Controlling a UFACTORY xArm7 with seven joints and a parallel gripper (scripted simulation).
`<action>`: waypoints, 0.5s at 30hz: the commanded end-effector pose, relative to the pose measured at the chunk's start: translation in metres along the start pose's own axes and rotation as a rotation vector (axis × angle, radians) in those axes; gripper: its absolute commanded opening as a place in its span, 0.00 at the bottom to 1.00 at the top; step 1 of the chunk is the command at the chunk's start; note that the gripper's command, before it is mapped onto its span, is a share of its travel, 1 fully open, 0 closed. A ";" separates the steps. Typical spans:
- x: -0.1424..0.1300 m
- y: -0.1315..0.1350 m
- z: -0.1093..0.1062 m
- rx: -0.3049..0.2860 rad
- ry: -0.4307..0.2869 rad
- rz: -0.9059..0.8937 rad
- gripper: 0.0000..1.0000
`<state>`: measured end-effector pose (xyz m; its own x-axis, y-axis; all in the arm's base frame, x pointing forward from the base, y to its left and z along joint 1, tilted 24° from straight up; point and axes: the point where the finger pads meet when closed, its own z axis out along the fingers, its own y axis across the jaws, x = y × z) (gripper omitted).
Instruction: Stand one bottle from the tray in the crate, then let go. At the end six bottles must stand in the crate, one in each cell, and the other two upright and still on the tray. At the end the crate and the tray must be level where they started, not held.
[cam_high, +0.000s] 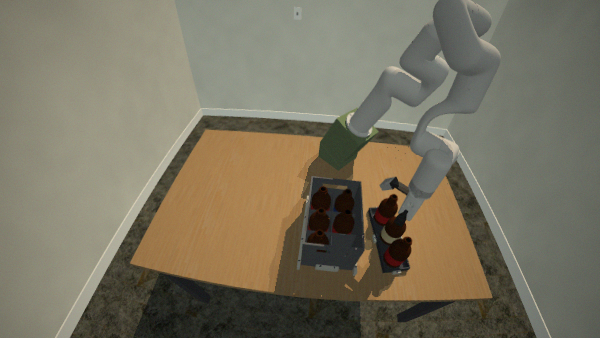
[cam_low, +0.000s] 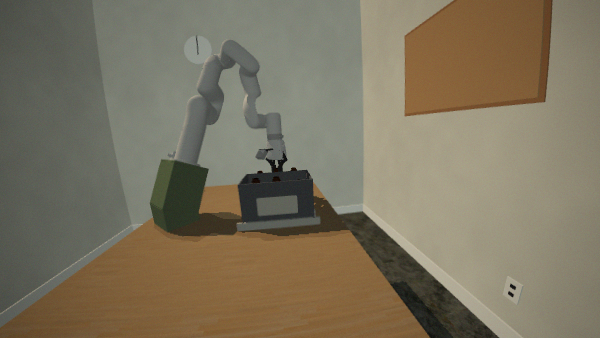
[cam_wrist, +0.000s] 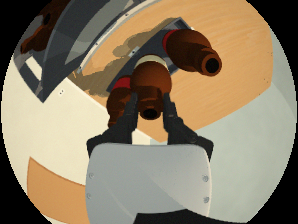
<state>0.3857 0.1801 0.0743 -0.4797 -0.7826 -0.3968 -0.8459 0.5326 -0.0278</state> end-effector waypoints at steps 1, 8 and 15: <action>-0.001 -0.001 -0.003 0.002 -0.002 0.000 0.00; 0.000 -0.001 -0.011 0.002 -0.002 0.000 0.00; 0.001 -0.002 -0.017 0.002 -0.002 0.000 0.00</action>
<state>0.3822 0.1737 0.0880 -0.4796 -0.7826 -0.3970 -0.8458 0.5327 -0.0283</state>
